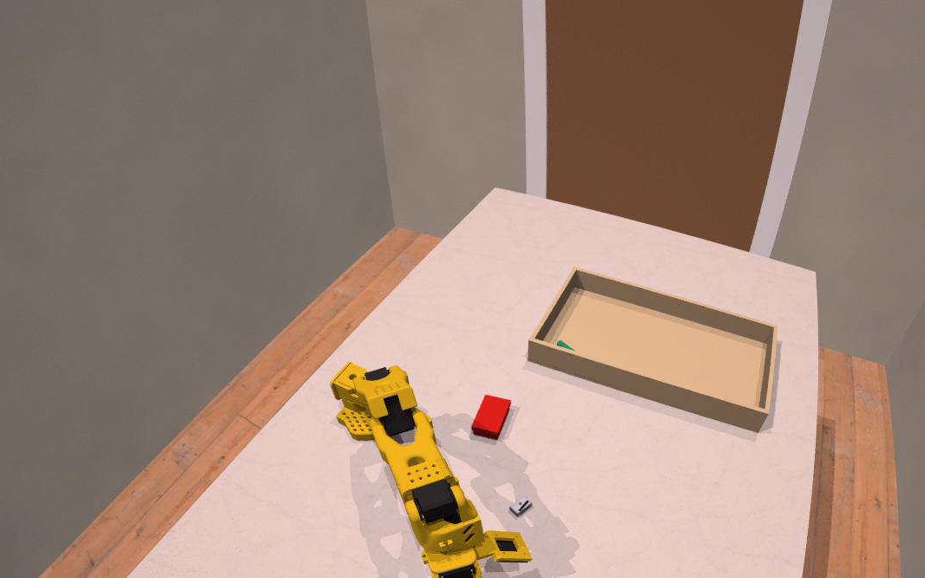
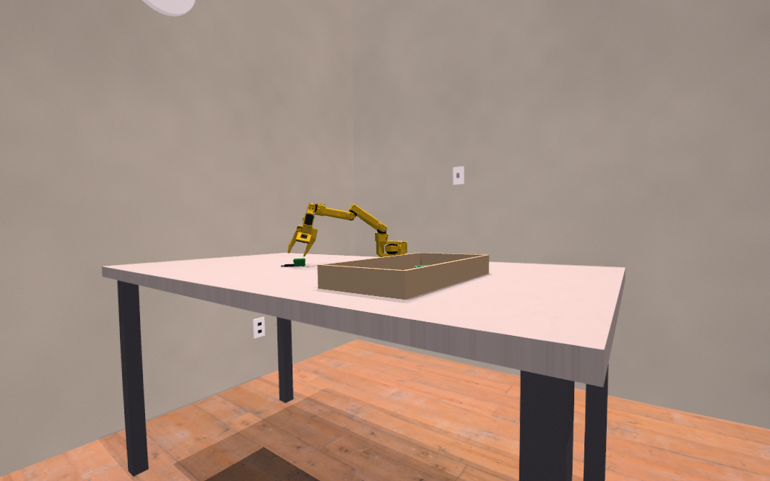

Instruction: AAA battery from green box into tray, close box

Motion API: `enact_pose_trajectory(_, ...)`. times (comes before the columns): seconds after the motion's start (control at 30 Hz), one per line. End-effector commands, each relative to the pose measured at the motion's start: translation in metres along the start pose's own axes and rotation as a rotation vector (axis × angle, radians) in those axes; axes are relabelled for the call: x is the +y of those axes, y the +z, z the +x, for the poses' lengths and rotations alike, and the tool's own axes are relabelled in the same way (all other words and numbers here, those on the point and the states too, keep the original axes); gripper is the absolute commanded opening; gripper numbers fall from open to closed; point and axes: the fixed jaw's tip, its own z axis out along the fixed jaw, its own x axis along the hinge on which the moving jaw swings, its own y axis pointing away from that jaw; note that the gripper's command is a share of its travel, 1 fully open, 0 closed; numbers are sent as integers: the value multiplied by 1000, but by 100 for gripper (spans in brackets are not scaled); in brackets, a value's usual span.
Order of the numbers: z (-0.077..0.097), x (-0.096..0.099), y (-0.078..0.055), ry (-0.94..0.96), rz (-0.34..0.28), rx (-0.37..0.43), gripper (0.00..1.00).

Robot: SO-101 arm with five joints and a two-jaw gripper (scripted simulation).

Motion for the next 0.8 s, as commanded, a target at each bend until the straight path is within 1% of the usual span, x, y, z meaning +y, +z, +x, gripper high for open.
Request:
enact_pose_trajectory(0.0,-1,-16,-21,6,110,-12,29)
enact_pose_trajectory(0.77,-1,-17,-22,6,116,-12,29)
